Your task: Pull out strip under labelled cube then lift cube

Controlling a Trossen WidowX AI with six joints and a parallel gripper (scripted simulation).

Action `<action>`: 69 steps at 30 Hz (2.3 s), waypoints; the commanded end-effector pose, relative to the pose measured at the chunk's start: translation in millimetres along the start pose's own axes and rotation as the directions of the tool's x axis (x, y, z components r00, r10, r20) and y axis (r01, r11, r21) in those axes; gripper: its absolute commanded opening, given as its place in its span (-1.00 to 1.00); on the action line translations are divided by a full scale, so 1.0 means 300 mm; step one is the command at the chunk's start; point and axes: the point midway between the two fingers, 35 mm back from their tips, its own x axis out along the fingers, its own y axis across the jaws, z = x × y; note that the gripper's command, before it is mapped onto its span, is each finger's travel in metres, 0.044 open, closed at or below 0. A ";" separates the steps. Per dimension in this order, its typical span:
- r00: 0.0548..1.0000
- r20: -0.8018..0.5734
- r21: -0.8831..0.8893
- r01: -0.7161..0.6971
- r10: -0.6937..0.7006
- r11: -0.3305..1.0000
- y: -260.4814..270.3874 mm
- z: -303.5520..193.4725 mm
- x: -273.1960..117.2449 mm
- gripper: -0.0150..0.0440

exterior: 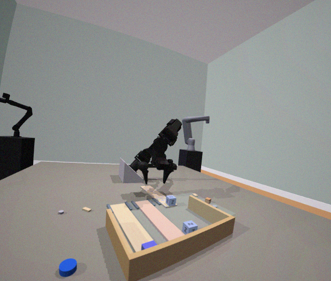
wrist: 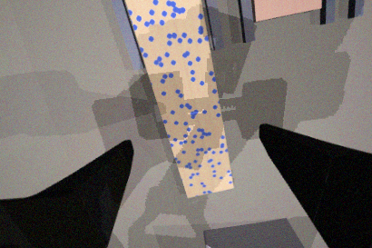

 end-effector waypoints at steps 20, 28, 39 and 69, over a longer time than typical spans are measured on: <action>1.000 0.004 0.004 -0.006 0.006 1.000 0.044 0.297 -0.041 1.00; 1.000 0.006 0.003 -0.006 0.006 1.000 0.064 0.403 -0.053 1.00; 1.000 0.006 0.002 -0.006 0.006 1.000 0.066 0.422 -0.015 0.36; 1.000 0.006 0.002 -0.008 0.008 1.000 0.071 0.423 0.129 0.36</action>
